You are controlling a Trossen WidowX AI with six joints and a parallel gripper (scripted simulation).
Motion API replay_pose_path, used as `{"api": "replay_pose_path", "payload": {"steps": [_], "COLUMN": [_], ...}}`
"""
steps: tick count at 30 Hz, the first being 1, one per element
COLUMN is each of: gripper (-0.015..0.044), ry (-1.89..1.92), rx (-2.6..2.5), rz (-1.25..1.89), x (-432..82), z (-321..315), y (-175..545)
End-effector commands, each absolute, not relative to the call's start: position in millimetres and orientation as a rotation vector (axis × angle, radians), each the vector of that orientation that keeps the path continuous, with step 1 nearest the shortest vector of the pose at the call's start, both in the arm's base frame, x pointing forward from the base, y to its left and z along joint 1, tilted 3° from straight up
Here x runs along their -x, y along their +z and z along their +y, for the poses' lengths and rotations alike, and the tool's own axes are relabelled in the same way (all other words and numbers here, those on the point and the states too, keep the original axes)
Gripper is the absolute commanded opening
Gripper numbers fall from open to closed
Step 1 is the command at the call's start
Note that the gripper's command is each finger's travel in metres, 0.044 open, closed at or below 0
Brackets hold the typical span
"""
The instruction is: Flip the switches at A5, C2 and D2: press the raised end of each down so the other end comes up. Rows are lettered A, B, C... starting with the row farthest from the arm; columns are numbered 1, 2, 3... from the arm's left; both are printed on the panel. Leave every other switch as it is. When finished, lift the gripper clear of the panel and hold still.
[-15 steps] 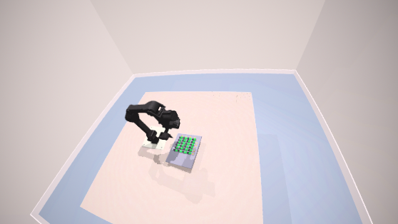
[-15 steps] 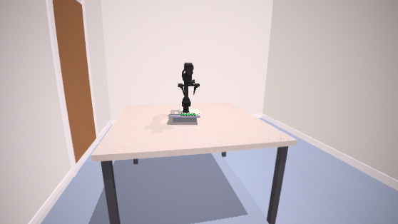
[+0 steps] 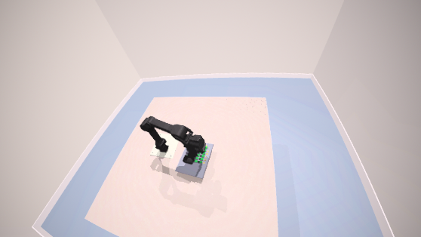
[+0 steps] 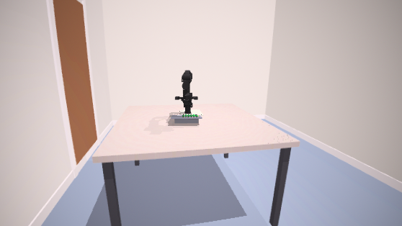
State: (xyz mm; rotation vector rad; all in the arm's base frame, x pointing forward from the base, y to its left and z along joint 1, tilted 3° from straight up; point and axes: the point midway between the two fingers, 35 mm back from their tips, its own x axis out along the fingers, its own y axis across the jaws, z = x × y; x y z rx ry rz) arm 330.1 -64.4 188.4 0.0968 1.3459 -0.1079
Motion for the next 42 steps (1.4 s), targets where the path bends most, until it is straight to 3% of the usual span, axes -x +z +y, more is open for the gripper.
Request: {"api": "replay_pose_path", "payload": {"steps": [1,6,42], "gripper": [0.0,0.0,0.0], "ry": [-0.11,-0.11,-0.109], "rx": [-0.088,-0.089,-0.089], "rz": [1.323,1.348,1.348], "x": [-335,-344,-350], "z": [-68,-69,-70], "y": [189,155,132]}}
